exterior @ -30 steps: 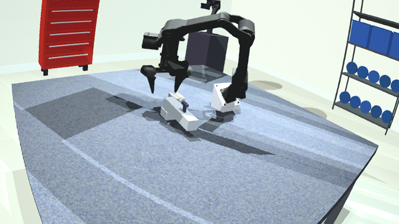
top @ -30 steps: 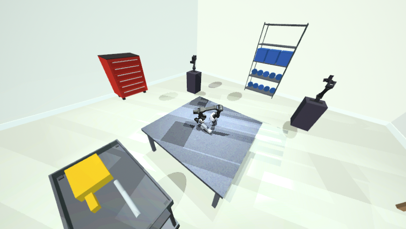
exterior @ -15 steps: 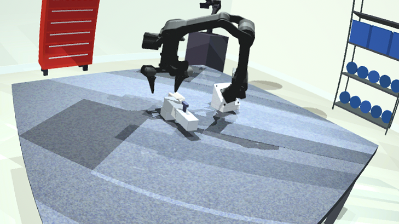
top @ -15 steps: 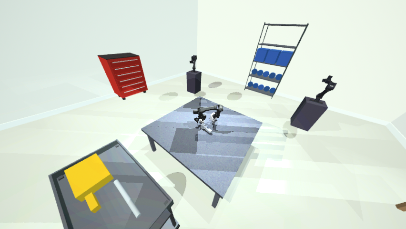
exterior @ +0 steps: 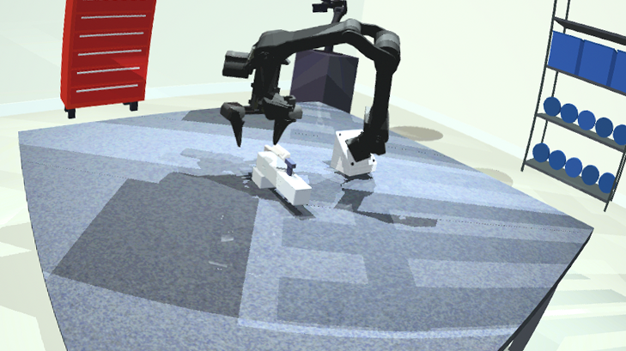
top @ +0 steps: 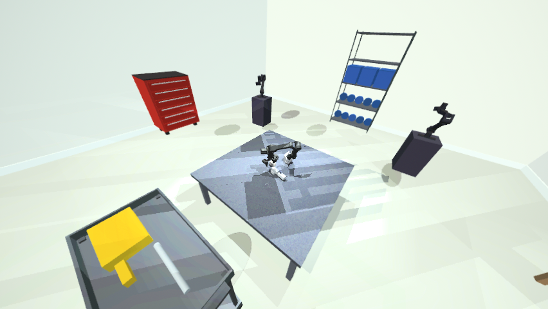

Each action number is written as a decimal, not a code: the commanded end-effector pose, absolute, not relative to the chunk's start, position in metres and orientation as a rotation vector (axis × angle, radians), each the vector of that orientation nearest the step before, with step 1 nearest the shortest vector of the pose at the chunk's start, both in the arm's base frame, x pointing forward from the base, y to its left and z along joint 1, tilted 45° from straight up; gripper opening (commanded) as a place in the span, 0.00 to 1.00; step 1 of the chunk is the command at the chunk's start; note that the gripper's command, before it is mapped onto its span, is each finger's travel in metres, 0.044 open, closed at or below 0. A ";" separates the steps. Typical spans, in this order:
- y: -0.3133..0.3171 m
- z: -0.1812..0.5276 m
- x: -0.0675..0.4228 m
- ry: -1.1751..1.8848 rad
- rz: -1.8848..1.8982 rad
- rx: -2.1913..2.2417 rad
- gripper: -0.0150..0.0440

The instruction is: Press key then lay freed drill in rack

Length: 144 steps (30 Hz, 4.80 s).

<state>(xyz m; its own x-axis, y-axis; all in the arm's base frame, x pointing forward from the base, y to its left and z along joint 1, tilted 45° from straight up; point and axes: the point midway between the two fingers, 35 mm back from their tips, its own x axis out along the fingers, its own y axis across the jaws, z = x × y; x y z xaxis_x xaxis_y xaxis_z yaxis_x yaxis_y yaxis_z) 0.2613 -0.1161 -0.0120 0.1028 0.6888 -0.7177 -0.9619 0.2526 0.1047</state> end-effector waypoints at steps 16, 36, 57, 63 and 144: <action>-0.086 -0.014 0.270 0.754 1.280 -0.441 1.00; -0.053 -0.015 0.277 0.749 1.284 -0.439 1.00; -0.048 -0.014 0.279 0.745 1.283 -0.448 0.47; -0.048 -0.014 0.279 0.745 1.283 -0.448 0.25; -0.048 -0.014 0.279 0.745 1.283 -0.448 0.25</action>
<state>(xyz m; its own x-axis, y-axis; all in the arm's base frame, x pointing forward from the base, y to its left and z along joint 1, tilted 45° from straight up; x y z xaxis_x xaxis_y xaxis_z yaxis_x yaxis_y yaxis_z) 0.2773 -0.0478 -0.0143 0.0949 0.6926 -0.7151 -0.9628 0.2463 0.1108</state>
